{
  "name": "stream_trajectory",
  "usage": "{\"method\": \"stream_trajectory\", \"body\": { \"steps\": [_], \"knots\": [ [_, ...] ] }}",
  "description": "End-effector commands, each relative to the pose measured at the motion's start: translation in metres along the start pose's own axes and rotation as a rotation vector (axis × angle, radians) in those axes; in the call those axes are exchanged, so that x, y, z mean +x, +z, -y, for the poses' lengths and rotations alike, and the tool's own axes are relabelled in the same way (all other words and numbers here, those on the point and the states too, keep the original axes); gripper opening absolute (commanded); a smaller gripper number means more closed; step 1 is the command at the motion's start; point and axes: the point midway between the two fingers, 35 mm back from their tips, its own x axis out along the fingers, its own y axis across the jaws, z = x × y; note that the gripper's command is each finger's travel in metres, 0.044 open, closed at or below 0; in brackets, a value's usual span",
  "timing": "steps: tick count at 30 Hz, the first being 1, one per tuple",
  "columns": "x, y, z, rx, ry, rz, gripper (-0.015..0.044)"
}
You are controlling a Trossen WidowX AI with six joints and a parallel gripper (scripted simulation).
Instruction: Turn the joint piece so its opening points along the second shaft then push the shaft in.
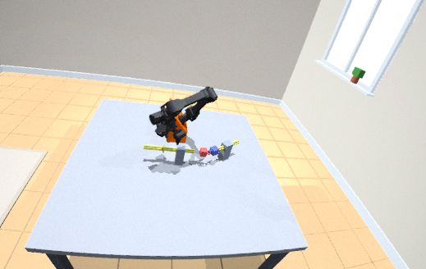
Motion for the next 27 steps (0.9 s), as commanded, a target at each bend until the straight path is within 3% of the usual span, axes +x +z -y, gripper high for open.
{"method": "stream_trajectory", "body": {
  "steps": [1,21,27],
  "knots": [
    [-0.005,0.017,0.015,-0.152,-0.028,0.025,0.0440],
    [-0.024,0.083,0.088,-0.792,-0.182,0.077,0.0440],
    [-0.025,0.087,0.094,-0.836,-0.195,0.077,0.0440]
  ]
}}
